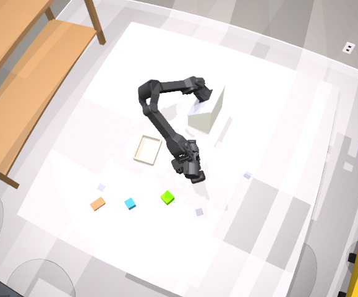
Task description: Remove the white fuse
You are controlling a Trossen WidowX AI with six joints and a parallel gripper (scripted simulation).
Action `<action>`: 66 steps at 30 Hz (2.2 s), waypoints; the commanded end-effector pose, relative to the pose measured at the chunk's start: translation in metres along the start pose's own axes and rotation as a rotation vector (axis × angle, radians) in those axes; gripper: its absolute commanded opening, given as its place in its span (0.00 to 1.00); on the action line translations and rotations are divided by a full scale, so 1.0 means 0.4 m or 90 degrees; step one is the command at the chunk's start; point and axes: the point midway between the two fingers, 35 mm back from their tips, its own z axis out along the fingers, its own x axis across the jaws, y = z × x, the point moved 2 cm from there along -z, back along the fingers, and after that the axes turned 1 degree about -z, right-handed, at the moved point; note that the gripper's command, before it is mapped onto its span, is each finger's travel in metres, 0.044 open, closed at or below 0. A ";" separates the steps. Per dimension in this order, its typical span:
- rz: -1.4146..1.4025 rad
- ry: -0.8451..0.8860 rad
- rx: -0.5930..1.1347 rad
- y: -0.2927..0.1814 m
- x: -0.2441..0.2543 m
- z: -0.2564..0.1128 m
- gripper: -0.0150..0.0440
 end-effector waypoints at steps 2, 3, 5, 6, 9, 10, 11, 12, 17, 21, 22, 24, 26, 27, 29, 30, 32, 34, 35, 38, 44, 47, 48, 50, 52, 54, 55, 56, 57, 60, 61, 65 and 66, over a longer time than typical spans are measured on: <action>0.002 0.000 0.001 0.001 0.000 -0.006 0.25; 0.002 0.000 0.001 0.001 0.001 -0.007 0.25; 0.002 0.000 0.001 0.001 0.001 -0.009 0.25; 0.002 0.000 0.001 0.001 0.001 -0.011 0.25; 0.001 0.000 0.000 0.001 0.001 -0.014 0.25; 0.001 0.000 0.000 0.001 0.001 -0.015 0.25; 0.001 0.000 0.000 0.001 0.001 -0.017 0.25; 0.001 0.000 0.000 0.001 0.001 -0.018 0.25; 0.001 0.000 0.000 0.001 0.001 -0.024 0.25; 0.001 0.000 0.000 0.001 0.002 -0.029 0.25; 0.001 0.000 0.000 0.001 0.002 -0.030 0.25; 0.001 0.000 0.000 0.001 0.002 -0.032 0.25; 0.001 0.000 0.000 0.001 0.002 -0.035 0.25; 0.001 0.000 0.000 0.001 0.002 -0.036 0.25; 0.000 0.000 0.000 0.001 0.002 -0.039 0.25; 0.000 0.000 0.000 0.001 0.002 -0.040 0.25; 0.000 0.000 0.000 0.001 0.002 -0.042 0.25; 0.000 0.000 0.000 0.001 0.002 -0.045 0.25; 0.000 0.000 0.000 0.001 0.002 -0.046 0.25; 0.000 0.000 0.000 0.001 0.002 -0.050 0.25; 0.000 0.000 0.000 0.001 0.002 -0.057 0.25; 0.000 0.000 0.000 0.001 0.002 -0.061 0.25; 0.000 0.000 0.000 0.001 0.002 -0.062 0.25; 0.000 0.000 0.000 0.001 0.002 -0.065 0.25; -0.001 0.000 0.000 0.001 0.002 -0.067 0.25; -0.001 0.000 0.000 0.001 0.002 -0.070 0.25; -0.001 0.000 0.000 0.001 0.002 -0.071 0.25; -0.001 0.000 0.000 0.001 0.002 -0.072 0.25; -0.001 0.000 0.000 0.001 0.002 -0.073 0.25; -0.001 0.000 0.000 0.001 0.002 -0.077 0.25; -0.001 0.000 0.000 0.001 0.001 -0.078 0.25; -0.001 0.000 0.000 0.001 0.001 -0.083 0.25; -0.001 0.000 0.000 0.001 0.001 -0.085 0.25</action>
